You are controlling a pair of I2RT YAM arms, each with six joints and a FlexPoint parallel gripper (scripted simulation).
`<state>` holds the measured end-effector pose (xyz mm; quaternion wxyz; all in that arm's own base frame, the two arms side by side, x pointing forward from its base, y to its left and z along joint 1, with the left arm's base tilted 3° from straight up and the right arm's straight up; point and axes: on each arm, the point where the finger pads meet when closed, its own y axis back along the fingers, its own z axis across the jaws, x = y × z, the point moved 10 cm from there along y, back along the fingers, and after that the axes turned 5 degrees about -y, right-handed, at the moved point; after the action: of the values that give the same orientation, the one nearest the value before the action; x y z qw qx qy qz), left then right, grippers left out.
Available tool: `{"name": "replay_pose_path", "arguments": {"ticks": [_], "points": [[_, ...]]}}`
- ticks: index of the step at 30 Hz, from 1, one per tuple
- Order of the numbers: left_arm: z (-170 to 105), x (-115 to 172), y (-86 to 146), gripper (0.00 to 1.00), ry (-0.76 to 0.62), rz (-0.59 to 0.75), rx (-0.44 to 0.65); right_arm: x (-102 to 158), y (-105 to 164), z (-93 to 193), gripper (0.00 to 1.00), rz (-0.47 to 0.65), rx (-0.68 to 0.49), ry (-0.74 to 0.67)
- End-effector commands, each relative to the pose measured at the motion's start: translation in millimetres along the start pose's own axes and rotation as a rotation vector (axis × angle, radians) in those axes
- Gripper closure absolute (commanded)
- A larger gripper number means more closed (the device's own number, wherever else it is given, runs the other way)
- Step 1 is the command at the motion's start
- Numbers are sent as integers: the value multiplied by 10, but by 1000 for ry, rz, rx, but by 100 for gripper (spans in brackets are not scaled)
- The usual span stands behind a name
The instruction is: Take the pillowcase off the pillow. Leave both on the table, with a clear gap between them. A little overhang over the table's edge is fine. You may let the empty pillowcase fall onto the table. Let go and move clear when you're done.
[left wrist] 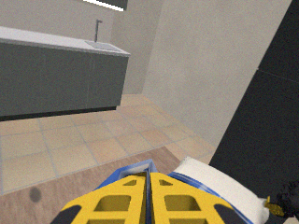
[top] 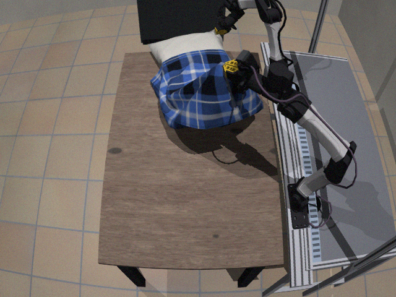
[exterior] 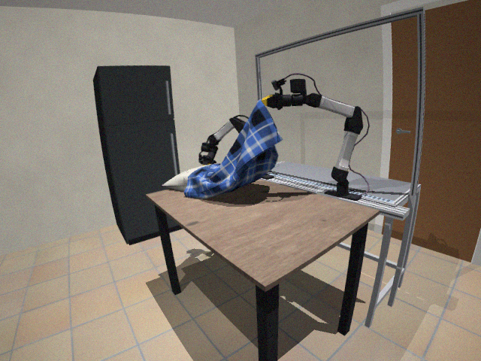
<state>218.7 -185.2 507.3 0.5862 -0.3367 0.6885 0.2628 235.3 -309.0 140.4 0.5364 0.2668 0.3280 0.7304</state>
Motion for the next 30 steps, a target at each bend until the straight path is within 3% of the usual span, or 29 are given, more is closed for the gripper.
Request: {"name": "replay_pose_path", "arguments": {"ticks": [1, 4, 5, 11, 14, 21, 22, 24, 30], "points": [[-31, -498, 177, 100, -32, -215, 29, -24, 40, -25, 100, -26, -4, 1], [-28, -502, 119, 100, -50, -227, 33, -24, 40, -25, 100, -26, -4, 1], [-53, -631, 319, 100, -61, -281, 41, -24, 40, -25, 100, -26, -4, 1], [-62, -724, 341, 100, -113, -336, 51, -24, 40, -25, 100, -26, -4, 1], [-78, -829, 465, 100, -139, -389, 57, -24, 40, -25, 100, -26, -4, 1], [-79, -871, 431, 100, -173, -422, 58, -24, 40, -25, 100, -26, -4, 1], [-105, -977, 635, 100, -185, -473, 62, -24, 40, -25, 100, -26, -4, 1], [-107, -1027, 673, 100, -203, -500, 61, -24, 40, -25, 100, -26, -4, 1], [-107, -1049, 627, 100, -250, -525, 60, -24, 40, -25, 100, -26, -4, 1]]}}
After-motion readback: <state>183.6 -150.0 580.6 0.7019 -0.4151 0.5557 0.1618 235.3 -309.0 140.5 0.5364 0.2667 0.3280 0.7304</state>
